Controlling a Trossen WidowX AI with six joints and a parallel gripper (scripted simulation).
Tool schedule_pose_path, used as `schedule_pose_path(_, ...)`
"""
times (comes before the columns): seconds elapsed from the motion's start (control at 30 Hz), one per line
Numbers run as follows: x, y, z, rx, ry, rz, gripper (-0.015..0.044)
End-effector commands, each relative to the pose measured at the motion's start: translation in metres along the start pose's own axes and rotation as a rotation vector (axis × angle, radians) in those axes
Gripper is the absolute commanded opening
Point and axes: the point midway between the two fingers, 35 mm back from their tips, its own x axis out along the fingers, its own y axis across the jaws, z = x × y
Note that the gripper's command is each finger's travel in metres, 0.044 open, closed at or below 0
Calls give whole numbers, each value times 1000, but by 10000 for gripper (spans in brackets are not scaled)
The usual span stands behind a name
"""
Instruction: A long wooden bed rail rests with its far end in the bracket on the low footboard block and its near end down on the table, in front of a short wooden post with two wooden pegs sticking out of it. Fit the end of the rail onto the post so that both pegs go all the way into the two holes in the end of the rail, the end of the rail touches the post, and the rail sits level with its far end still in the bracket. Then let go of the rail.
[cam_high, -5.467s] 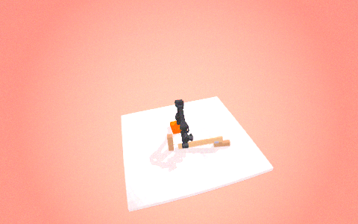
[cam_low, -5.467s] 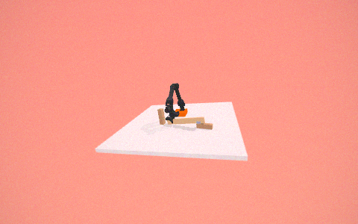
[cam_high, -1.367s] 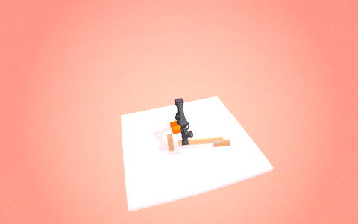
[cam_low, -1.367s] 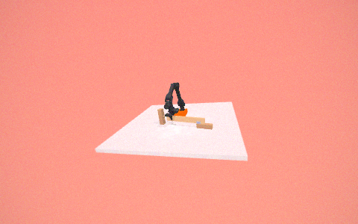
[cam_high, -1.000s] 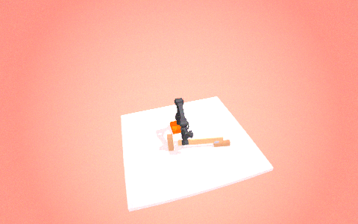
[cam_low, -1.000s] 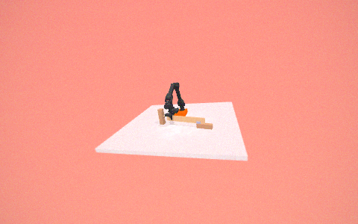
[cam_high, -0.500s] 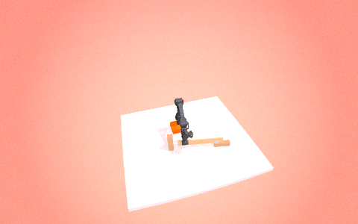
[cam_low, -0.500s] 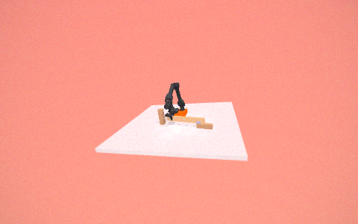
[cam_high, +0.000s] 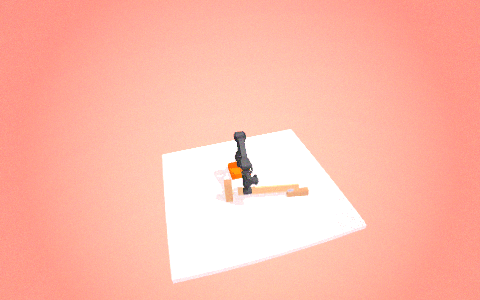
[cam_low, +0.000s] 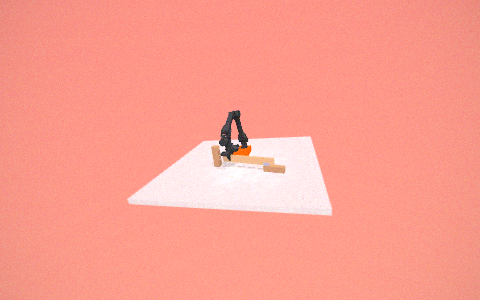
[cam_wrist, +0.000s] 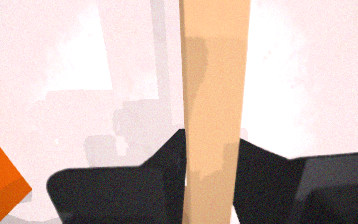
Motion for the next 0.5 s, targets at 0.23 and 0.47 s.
schedule_pose_path(0.23, -2, 0, -4, -3, -1, 0, 0)
schedule_pose_path(0.47, -1, 0, -6, -3, -1, 0, 0)
